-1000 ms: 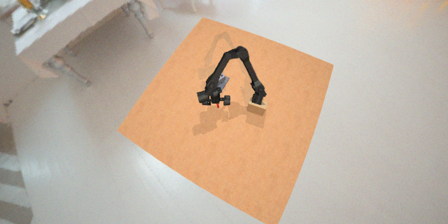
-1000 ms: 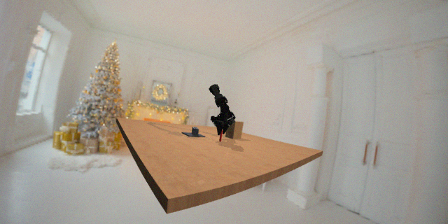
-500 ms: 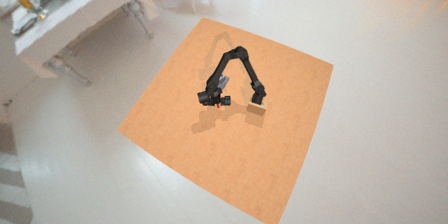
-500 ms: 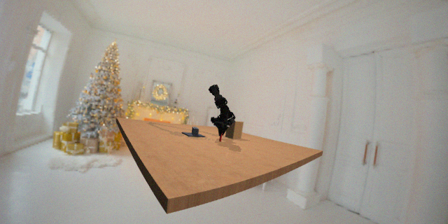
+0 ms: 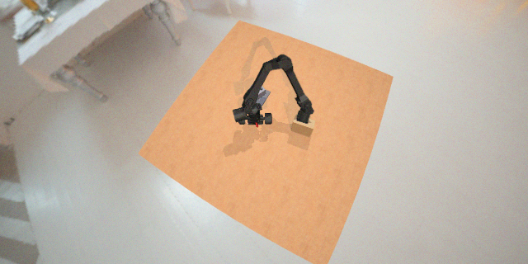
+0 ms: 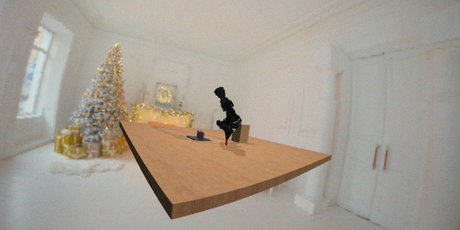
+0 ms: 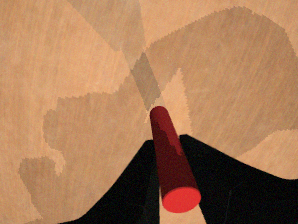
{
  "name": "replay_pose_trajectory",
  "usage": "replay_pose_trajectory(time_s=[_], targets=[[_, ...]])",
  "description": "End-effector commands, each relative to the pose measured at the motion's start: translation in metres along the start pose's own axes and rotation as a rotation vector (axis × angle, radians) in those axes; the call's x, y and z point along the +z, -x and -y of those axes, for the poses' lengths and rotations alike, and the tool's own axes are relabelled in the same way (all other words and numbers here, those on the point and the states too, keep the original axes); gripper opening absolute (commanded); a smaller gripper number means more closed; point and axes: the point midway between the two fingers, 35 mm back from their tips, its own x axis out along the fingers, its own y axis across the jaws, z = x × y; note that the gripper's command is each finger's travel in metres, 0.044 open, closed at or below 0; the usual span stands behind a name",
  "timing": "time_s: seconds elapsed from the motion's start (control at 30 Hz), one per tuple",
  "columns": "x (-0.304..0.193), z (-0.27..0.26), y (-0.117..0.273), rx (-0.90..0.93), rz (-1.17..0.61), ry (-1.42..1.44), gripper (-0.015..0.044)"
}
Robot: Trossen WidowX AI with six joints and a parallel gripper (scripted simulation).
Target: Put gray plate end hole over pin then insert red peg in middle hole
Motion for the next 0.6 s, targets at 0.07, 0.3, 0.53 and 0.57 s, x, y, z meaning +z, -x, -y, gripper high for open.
replay_pose_trajectory(time_s=[0.07, 0.3, 0.53, 0.57], targets=[[0.0, -0.002, 0.009, 0.001, 0.001, 0.005, 0.0], [-0.001, -0.004, 0.03, 0.003, -0.002, 0.006, 0.0], [-0.002, -0.006, 0.052, 0.003, -0.004, 0.006, 0.0], [-0.002, -0.006, 0.055, 0.003, -0.004, 0.006, 0.0]])
